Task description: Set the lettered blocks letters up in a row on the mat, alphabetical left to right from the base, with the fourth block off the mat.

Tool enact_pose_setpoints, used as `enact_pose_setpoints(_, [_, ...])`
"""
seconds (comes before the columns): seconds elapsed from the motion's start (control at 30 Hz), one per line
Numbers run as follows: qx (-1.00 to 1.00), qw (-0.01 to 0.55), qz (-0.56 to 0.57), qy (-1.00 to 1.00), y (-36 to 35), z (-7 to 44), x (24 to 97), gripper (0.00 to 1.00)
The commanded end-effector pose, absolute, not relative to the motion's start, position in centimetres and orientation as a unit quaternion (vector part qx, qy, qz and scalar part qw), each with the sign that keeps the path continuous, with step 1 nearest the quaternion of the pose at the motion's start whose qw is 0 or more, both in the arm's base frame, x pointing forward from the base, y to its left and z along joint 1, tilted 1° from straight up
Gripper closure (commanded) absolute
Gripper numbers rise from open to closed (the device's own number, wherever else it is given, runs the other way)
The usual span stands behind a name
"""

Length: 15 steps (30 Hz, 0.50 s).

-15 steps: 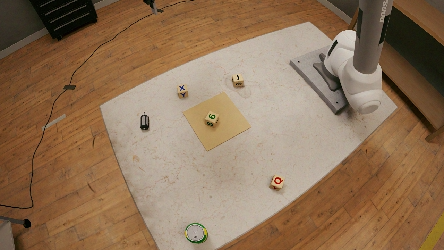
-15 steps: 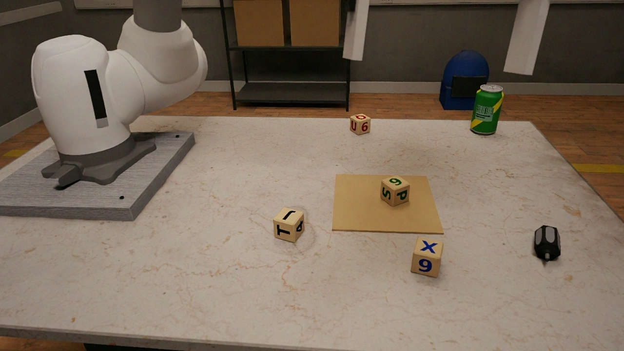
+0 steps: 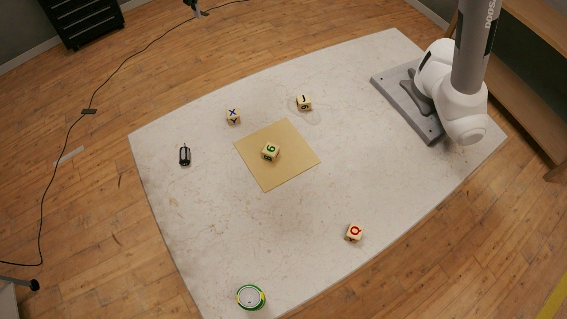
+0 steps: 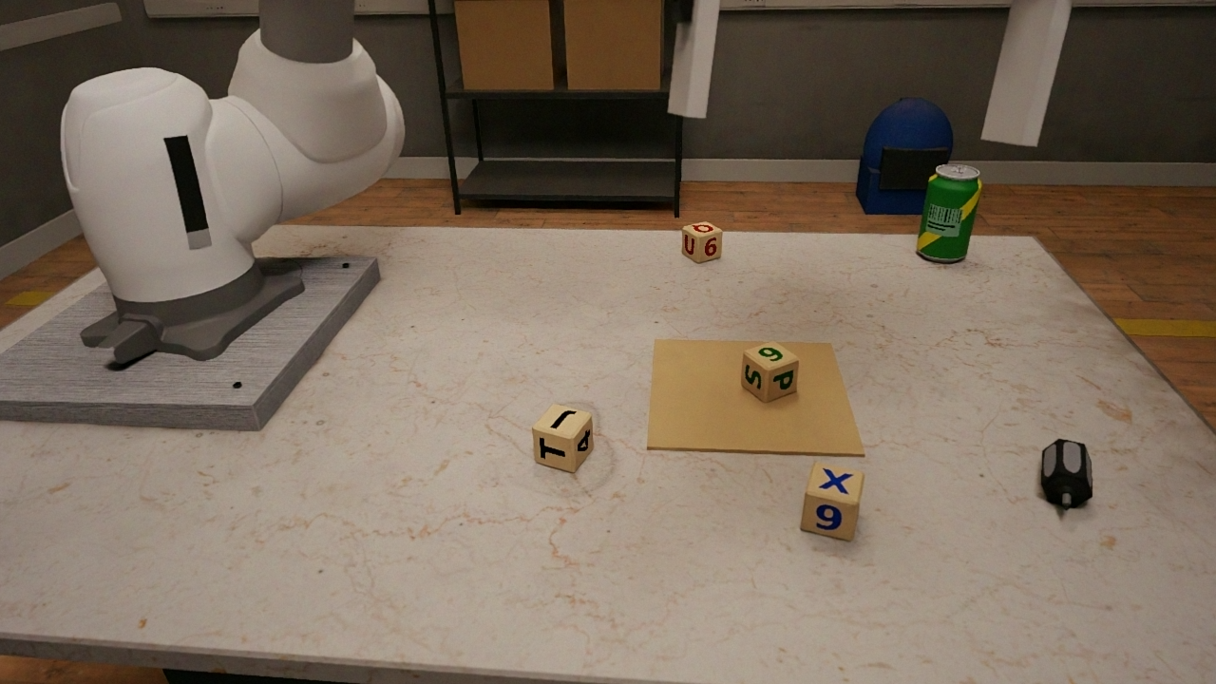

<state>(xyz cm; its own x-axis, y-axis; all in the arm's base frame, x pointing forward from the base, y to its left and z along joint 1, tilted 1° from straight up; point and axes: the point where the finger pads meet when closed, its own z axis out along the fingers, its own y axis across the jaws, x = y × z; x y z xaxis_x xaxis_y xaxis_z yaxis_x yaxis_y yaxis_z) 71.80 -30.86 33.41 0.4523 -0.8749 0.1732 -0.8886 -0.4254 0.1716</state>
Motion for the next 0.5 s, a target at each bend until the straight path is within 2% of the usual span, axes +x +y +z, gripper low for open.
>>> enact_pose_setpoints(0.0, [0.844, 0.119, 0.029, -0.523, -30.9, 33.5, 71.8, 0.00])
enact_pose_setpoints(0.2, [0.842, 0.119, 0.030, -0.526, -29.1, 32.8, 72.4, 0.00])
enact_pose_setpoints(0.47, [0.828, 0.123, 0.039, -0.545, -17.4, 28.1, 75.0, 0.00])
